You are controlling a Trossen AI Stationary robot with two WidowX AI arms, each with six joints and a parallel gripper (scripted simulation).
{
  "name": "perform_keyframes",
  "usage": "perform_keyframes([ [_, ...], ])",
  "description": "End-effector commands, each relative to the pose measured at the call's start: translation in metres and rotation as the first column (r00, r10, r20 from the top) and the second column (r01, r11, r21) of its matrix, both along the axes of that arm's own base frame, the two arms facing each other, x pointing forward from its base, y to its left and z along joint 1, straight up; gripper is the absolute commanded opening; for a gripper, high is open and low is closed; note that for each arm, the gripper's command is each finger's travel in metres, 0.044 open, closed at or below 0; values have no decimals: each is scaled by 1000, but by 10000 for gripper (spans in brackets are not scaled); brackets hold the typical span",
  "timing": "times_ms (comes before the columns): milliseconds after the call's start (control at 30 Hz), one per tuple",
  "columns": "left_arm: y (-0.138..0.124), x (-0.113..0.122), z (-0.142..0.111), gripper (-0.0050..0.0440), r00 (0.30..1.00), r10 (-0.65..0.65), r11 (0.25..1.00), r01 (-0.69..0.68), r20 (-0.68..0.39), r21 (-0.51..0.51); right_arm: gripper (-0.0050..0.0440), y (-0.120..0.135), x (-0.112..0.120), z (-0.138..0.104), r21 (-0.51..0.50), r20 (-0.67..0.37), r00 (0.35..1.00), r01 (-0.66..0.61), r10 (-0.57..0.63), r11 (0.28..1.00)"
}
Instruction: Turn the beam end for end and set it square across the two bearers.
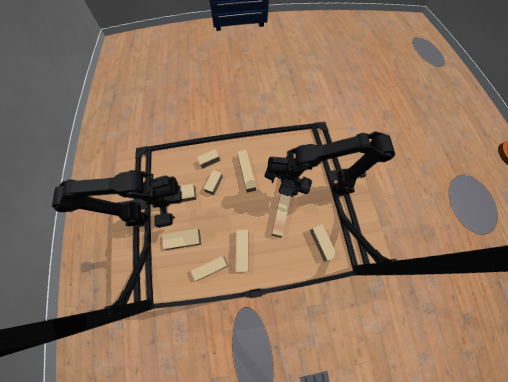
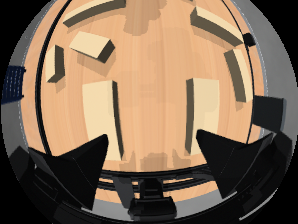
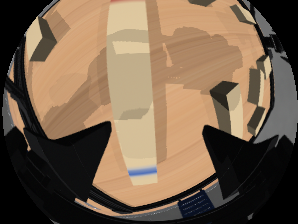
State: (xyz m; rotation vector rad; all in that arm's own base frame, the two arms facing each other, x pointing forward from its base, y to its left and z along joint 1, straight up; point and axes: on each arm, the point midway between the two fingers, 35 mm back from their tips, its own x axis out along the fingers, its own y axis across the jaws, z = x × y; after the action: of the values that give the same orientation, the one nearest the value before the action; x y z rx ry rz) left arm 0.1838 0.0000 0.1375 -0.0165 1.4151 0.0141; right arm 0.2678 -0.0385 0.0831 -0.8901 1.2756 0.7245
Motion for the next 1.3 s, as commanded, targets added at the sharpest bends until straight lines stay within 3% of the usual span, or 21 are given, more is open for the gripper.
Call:
perform_keyframes([
  [0, 0, -22, 3, 440, 992, 4, 1000, -5, -130, 0, 440, -2, -16, -10, 17, -139, 986, -95, 96, 995],
  [300, 0, -26, 3, 440, 988, 5, 1000, -5, -155, 0, 440, -2, -18, -15, 24, -163, 980, -112, 115, 993],
  [833, 0, -26, 3, 440, 988, 5, 1000, -5, -155, 0, 440, -2, -19, -61, 24, -163, 980, -112, 115, 993],
  [1167, 0, -26, 3, 440, 988, 5, 1000, -5, -155, 0, 440, -2, -19, -61, 24, -163, 980, -112, 115, 993],
  [1200, 0, -26, 3, 440, 988, 5, 1000, -5, -155, 0, 416, -2, -19, -61, 24, -163, 980, -112, 115, 993],
  [1267, 0, -26, 3, 440, 988, 5, 1000, -5, -155, 0, 416, -2, -19, -61, 24, -163, 980, -112, 115, 993],
])
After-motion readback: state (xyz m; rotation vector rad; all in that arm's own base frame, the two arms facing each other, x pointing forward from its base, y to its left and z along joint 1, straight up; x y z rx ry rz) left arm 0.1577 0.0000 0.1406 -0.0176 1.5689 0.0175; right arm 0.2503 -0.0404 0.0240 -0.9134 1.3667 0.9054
